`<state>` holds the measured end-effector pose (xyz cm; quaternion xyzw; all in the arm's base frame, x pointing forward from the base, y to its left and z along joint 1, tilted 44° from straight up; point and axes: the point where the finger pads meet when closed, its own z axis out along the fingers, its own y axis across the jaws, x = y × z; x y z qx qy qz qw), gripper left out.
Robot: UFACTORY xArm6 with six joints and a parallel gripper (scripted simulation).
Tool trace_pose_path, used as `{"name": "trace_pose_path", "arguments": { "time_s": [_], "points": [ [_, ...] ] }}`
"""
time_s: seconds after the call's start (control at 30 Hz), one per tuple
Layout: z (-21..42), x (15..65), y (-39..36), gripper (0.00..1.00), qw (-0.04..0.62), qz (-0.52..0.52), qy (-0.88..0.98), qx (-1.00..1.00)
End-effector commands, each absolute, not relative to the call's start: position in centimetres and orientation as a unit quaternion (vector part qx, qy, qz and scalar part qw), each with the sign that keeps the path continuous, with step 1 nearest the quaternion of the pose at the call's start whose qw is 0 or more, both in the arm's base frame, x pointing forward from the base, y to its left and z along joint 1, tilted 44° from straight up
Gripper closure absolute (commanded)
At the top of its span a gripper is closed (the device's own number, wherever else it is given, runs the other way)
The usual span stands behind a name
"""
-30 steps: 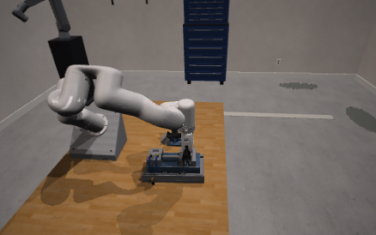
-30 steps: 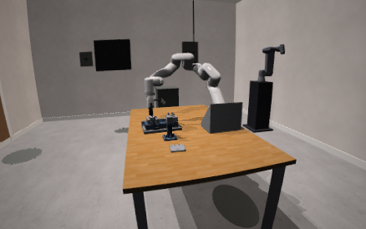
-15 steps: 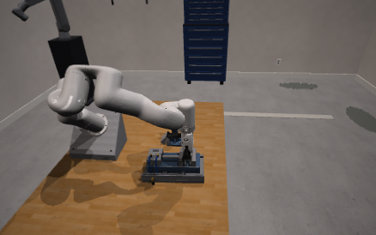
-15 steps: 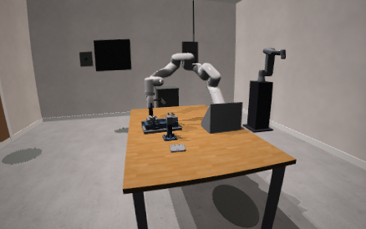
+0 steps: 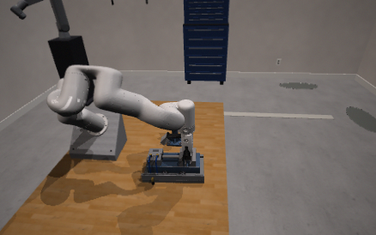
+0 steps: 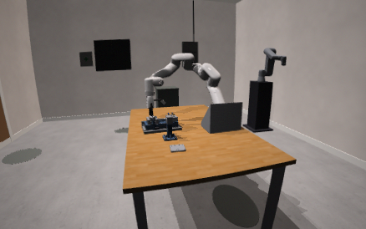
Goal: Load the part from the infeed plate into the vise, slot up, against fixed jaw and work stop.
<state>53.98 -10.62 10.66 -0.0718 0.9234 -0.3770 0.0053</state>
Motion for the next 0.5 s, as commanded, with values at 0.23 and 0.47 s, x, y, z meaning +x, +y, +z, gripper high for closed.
{"name": "trace_pose_path", "arguments": {
  "time_s": [0.23, 0.47],
  "points": [
    [11.49, 54.23, -11.19, 1.00, 0.008, -0.378, 0.923, -0.069],
    [11.52, 54.23, -11.20, 1.00, 0.008, -0.378, 0.923, -0.069]
  ]
}}
